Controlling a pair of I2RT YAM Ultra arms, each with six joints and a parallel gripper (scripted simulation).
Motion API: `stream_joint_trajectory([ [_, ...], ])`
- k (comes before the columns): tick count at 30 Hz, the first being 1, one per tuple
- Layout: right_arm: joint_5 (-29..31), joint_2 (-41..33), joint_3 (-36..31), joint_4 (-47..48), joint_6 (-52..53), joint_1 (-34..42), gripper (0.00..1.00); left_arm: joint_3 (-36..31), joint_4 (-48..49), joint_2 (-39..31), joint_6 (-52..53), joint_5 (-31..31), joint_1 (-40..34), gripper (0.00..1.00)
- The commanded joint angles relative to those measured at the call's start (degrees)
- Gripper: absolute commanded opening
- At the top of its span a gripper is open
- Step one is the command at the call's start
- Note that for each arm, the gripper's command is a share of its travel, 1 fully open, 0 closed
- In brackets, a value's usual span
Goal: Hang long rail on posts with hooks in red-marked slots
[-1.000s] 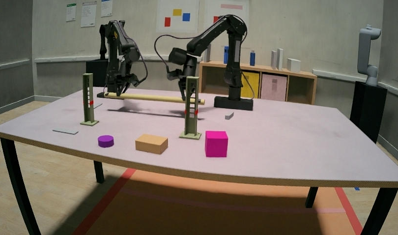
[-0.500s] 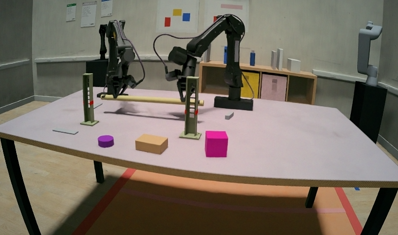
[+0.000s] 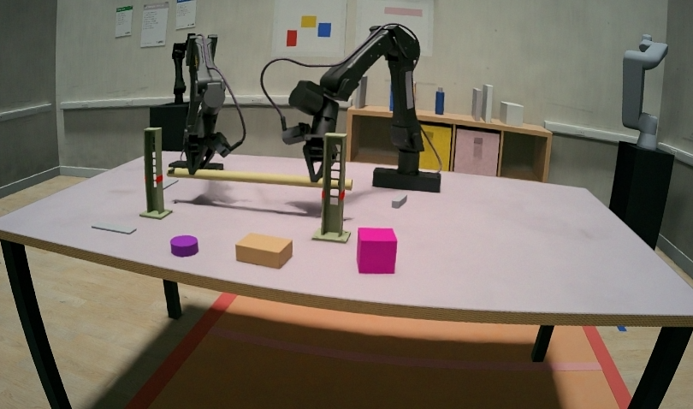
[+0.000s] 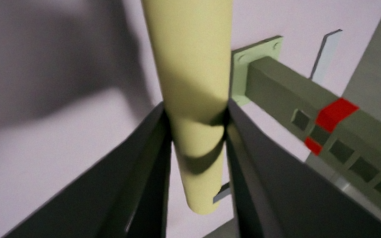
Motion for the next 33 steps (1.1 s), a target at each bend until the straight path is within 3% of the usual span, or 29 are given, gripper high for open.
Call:
stream_joint_trajectory([
  [1, 0.6, 0.9, 5.2, 0.0, -2.5, -2.0, 0.19, 3.9, 0.8, 1.5, 2.4, -0.3, 1.9, 0.19],
  [14, -0.7, 5.7, 11.6, -1.3, -4.4, -4.2, 0.19, 9.6, 0.0, 5.9, 4.7, 1.2, 4.5, 0.19],
  [33, -1.2, 8.0, 15.4, -2.6, -5.5, -5.2, 0.19, 12.6, -0.6, 7.9, 5.9, 2.1, 5.9, 0.19],
])
